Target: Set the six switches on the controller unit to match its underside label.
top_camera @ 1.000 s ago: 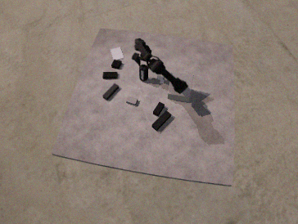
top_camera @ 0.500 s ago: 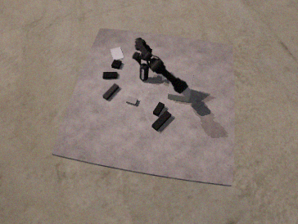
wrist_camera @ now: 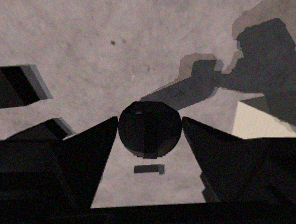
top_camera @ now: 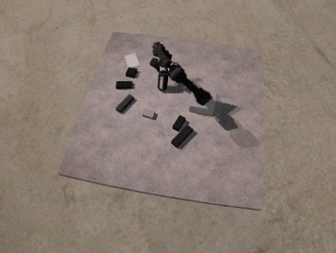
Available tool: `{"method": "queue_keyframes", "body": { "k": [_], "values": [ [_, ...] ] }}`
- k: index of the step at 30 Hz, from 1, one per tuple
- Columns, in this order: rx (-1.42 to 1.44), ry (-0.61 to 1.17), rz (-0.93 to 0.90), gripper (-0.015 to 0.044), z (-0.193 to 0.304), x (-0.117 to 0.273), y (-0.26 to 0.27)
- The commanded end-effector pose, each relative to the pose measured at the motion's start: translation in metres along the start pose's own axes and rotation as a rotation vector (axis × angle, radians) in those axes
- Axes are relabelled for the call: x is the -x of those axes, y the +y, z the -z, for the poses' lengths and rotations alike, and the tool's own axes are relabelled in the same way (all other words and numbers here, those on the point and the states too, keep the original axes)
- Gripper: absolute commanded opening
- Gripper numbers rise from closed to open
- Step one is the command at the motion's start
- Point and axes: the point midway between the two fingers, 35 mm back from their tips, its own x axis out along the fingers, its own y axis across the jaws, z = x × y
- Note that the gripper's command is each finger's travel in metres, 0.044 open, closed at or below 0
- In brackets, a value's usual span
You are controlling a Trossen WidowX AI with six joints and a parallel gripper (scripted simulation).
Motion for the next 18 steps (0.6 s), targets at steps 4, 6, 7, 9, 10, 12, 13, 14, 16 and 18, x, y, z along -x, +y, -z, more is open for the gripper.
{"method": "queue_keyframes", "body": {
  "k": [4,6,7,9,10,12,13,14,16,18],
  "values": [
    [-0.008,-0.016,0.013,0.0338,-0.007,-0.006,-0.002],
    [-0.008,-0.021,0.013,0.0338,-0.009,-0.007,-0.002],
    [-0.008,-0.024,0.013,0.0338,-0.010,-0.007,-0.002],
    [-0.008,-0.028,0.013,0.0338,-0.011,-0.008,-0.002],
    [-0.008,-0.031,0.013,0.0338,-0.012,-0.008,-0.002],
    [-0.008,-0.035,0.013,0.0338,-0.013,-0.008,-0.002],
    [-0.008,-0.037,0.013,0.0338,-0.014,-0.009,-0.002],
    [-0.008,-0.038,0.013,0.0338,-0.015,-0.009,-0.002],
    [-0.008,-0.039,0.013,0.0338,-0.016,-0.009,-0.002],
    [-0.008,-0.039,0.013,0.0338,-0.018,-0.010,-0.002]
  ]
}}
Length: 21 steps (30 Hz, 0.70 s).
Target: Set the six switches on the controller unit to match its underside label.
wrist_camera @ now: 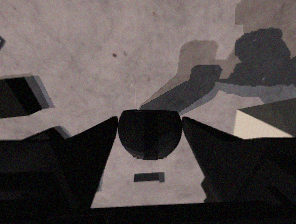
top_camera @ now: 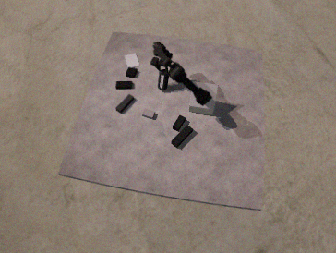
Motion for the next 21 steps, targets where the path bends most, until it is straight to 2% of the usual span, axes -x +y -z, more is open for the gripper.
{"method": "queue_keyframes", "body": {
  "k": [1,21],
  "values": [
    [-0.009,0.001,0.016,0.0338,-0.005,-0.007,-0.002],
    [-0.008,0.000,0.015,0.0338,-0.019,-0.014,-0.003]
  ]
}}
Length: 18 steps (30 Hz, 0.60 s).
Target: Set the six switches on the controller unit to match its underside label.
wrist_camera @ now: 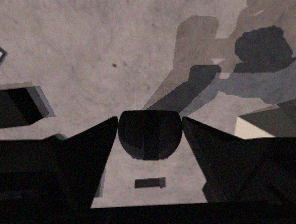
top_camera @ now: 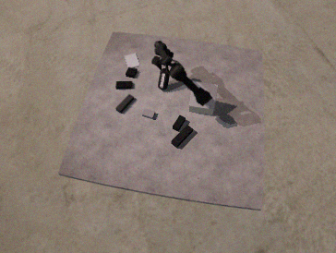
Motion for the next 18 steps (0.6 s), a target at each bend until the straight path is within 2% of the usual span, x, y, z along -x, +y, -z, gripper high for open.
{"method": "queue_keyframes", "body": {
  "k": [1,18],
  "values": [
    [0.000,0.006,0.017,0.0338,-0.004,-0.008,-0.002],
    [0.000,0.005,0.017,0.0338,-0.015,-0.015,-0.002]
  ]
}}
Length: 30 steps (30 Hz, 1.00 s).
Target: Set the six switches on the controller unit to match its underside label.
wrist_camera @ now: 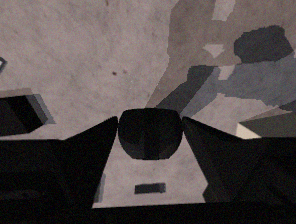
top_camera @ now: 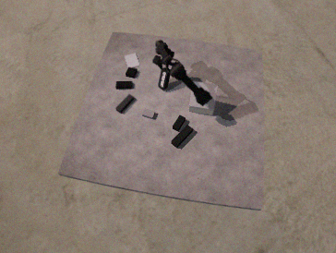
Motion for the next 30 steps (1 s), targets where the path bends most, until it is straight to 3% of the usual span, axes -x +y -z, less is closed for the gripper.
{"method": "queue_keyframes", "body": {
  "k": [1,30],
  "values": [
    [0.001,0.009,0.018,0.0338,-0.003,-0.009,-0.002],
    [0.001,0.008,0.018,0.0338,-0.020,-0.024,-0.003]
  ]
}}
